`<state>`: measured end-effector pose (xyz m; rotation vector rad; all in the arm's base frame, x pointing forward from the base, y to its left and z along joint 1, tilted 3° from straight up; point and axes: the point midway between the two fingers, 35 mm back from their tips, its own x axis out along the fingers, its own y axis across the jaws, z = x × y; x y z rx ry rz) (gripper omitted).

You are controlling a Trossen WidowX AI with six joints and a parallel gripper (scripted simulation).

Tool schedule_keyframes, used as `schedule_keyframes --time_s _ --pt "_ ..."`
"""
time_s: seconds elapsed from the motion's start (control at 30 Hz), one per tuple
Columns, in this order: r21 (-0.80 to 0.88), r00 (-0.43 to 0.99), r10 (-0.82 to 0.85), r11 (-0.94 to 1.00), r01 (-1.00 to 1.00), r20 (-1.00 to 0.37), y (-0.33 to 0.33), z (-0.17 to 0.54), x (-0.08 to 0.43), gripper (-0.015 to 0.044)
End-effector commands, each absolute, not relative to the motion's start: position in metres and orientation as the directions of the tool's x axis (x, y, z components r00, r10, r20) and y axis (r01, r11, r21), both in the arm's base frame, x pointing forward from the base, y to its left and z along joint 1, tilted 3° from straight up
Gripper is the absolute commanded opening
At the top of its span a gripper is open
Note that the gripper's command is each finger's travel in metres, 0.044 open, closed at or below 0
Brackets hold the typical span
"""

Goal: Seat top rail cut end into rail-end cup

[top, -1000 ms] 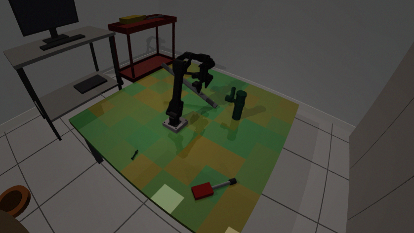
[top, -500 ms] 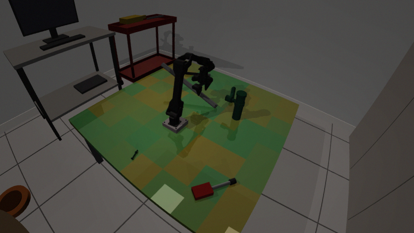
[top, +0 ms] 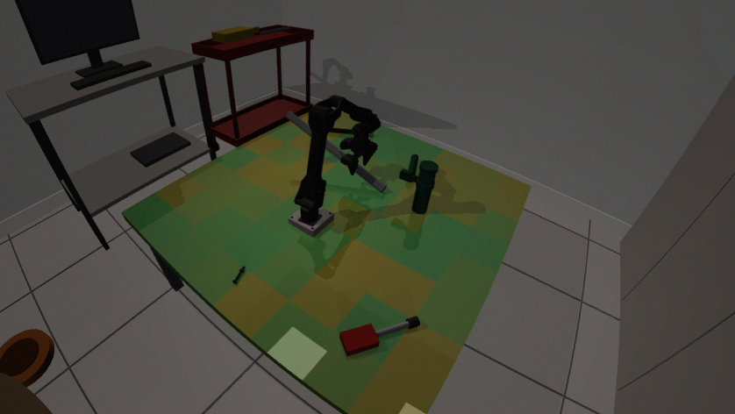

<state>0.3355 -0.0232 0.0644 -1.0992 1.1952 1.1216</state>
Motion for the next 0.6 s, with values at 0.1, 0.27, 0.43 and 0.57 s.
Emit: schedule_keyframes --time_s 0.1,0.27,0.43,0.57 --pt "-0.027 0.034 0.048 0.122 -0.992 -0.998 -0.0233 0.0515 0.3332 0.044" --pt "-0.027 0.034 0.048 0.122 -0.992 -0.998 -0.0231 0.0492 0.3331 0.0387" --pt "-0.027 0.034 0.048 0.122 -0.992 -0.998 -0.0231 0.0492 0.3331 0.0256" --pt "-0.027 0.034 0.048 0.122 -0.992 -0.998 -0.0231 0.0492 0.3331 0.019"
